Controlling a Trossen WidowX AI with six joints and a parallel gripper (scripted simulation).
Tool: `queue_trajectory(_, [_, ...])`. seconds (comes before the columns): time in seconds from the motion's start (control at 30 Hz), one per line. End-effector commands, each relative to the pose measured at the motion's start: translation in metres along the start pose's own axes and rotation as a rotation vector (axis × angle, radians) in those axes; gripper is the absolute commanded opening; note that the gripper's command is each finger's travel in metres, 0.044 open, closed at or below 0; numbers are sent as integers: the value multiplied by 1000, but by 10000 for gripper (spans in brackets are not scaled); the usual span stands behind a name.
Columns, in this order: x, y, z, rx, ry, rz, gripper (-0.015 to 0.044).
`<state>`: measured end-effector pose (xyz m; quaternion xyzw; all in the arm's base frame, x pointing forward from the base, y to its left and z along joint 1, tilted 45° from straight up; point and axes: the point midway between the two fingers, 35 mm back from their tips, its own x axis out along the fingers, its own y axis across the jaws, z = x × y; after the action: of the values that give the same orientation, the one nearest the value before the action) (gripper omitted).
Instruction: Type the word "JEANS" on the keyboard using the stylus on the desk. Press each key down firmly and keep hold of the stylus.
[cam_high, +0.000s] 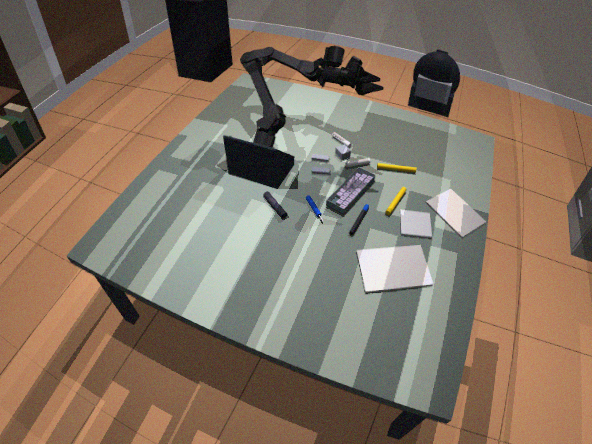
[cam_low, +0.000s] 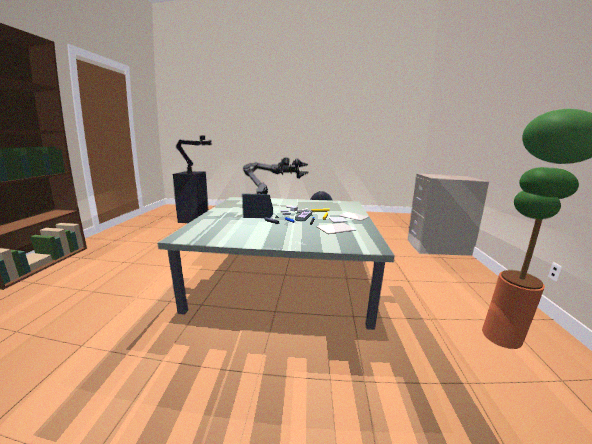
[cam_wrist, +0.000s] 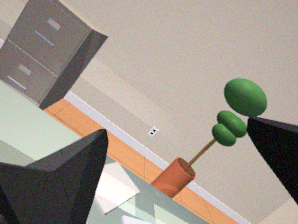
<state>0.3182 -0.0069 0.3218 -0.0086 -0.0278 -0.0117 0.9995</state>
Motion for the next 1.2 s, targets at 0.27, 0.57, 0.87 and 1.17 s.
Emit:
queue_trajectory(0.27, [44,27,-81,64,366,166,204])
queue_trajectory(0.57, [56,62,-184,258,891,362,0])
queue_trajectory(0.87, [27,99,-270,696,1515,467,0])
queue_trajectory(1.17, [22,104,-279,785,1612,466,0])
